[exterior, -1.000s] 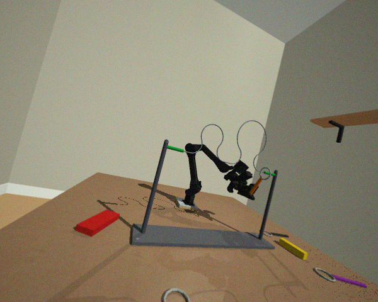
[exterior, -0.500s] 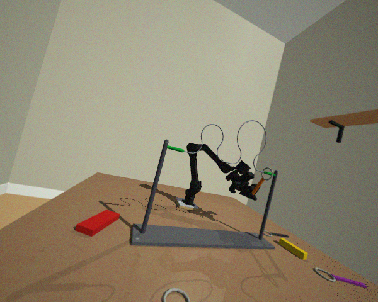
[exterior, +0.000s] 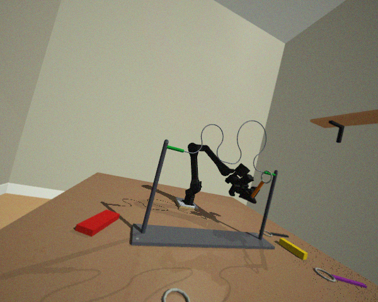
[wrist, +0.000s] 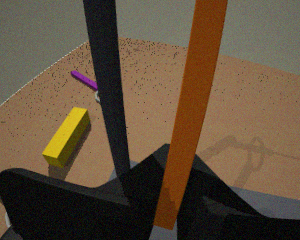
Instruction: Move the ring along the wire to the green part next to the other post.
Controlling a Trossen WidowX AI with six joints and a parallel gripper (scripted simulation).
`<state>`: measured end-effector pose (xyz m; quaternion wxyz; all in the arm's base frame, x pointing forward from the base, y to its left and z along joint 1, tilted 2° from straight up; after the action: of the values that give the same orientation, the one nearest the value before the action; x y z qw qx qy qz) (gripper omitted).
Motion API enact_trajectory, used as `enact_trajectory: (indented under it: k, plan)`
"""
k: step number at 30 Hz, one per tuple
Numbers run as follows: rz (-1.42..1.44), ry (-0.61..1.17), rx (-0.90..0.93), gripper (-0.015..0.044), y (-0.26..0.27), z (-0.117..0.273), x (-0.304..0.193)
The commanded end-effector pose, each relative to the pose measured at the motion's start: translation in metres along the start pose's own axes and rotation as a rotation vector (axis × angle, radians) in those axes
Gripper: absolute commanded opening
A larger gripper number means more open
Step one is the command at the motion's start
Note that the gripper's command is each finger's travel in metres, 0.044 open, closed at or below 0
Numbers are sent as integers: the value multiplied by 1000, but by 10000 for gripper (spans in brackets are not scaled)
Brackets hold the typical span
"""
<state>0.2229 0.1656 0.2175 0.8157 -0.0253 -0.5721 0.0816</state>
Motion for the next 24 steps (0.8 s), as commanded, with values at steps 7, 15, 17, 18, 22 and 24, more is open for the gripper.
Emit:
enact_trajectory:
  k: [7, 15, 17, 18, 22, 24]
  plan:
    - [-5, -1, -4, -150, 0, 0, -1]
    - [0, 0, 0, -71, 0, 0, -1]
    - [0, 0, 0, -19, 0, 0, -1]
    - [0, 0, 0, 7, 0, 0, -1]
    - [0, 0, 0, 112, 0, 0, -1]
    - [0, 1, 0, 160, 0, 2, -1]
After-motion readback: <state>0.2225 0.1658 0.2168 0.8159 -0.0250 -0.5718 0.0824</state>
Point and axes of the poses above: the point midway between the two fingers, 35 mm back from their tips, its own z axis back along the fingers, its own y axis across the jaws, x = y × z, the point moved 8 cm from there along z, back along the fingers, and after that the axes turned 14 degrees about z, right-handed, at the moved point
